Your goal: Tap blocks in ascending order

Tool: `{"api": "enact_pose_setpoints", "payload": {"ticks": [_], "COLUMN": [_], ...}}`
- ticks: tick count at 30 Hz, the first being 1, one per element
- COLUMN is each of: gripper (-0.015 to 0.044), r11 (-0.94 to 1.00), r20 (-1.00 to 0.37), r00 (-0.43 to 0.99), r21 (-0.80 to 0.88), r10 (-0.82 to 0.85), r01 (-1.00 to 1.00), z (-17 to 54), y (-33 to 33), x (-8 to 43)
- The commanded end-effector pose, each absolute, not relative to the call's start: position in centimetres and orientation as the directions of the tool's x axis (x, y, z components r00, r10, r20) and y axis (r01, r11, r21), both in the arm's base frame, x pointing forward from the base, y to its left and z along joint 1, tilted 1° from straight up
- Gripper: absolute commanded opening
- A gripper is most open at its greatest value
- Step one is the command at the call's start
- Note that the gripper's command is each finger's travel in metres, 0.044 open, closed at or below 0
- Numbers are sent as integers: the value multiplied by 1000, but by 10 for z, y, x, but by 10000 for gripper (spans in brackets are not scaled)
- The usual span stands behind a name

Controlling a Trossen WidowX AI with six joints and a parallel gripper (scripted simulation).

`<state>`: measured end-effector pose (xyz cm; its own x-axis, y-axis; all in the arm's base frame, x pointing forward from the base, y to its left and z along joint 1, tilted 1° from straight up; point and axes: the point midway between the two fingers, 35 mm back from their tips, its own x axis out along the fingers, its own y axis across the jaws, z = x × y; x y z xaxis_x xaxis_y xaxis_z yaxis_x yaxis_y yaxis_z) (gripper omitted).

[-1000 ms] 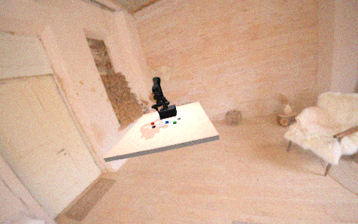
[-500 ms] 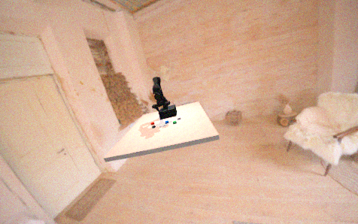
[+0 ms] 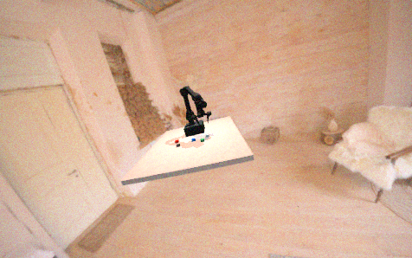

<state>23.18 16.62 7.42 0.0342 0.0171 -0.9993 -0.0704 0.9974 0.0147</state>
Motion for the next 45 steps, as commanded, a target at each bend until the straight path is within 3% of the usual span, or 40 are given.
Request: {"api": "enact_pose_setpoints", "payload": {"ticks": [1, 18, 26, 45], "gripper": [400, 400, 400, 400], "r11": [998, 998, 998, 998], "r20": [-999, -999, -999, -999], "r00": [40, 40, 49, 49], "r21": [10, 10, 6, 6], "r10": [13, 13, 9, 9], "r01": [-56, -56, -56, -56], "z": [75, 75, 81, 81], "y": [173, 172, 137, 136], "x": [228, 231, 332, 335]}}
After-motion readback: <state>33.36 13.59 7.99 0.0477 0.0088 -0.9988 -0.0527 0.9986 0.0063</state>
